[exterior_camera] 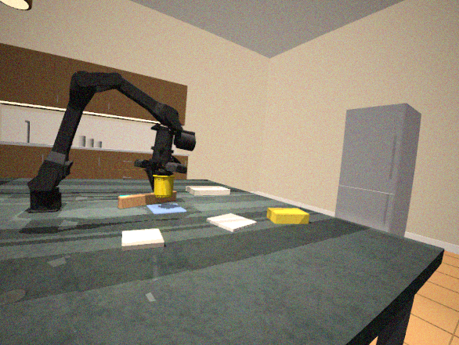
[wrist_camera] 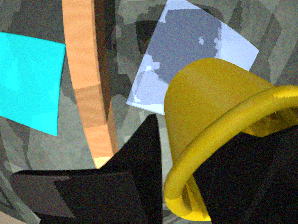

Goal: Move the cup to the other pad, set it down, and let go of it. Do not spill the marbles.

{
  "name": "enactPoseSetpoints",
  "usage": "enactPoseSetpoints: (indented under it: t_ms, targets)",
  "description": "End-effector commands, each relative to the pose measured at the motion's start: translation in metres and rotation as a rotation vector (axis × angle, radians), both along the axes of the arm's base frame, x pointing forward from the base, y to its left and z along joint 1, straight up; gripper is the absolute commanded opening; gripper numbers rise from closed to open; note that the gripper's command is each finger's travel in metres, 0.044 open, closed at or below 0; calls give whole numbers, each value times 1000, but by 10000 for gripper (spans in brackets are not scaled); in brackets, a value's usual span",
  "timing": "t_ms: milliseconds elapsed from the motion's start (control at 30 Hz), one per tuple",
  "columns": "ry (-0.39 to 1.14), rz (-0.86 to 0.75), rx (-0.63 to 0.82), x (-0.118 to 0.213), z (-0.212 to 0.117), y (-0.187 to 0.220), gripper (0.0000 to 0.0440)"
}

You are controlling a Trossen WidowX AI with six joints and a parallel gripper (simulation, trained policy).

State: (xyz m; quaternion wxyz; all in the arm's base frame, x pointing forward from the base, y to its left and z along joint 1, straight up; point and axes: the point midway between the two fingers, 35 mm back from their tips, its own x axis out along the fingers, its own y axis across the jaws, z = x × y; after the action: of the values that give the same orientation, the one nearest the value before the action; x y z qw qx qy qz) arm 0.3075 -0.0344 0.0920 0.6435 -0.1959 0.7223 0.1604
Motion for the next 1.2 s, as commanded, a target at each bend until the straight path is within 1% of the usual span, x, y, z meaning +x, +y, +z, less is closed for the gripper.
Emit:
enactPoseSetpoints:
  t_ms: [0,233,467,1167]
  targets:
    - [-11,27,12,-1,13,8,14]
    - [-35,67,19,-1,29,25,7]
    - [-64,113,22,1,38,46,1]
    - [-153,204,35,-7,45,118,0]
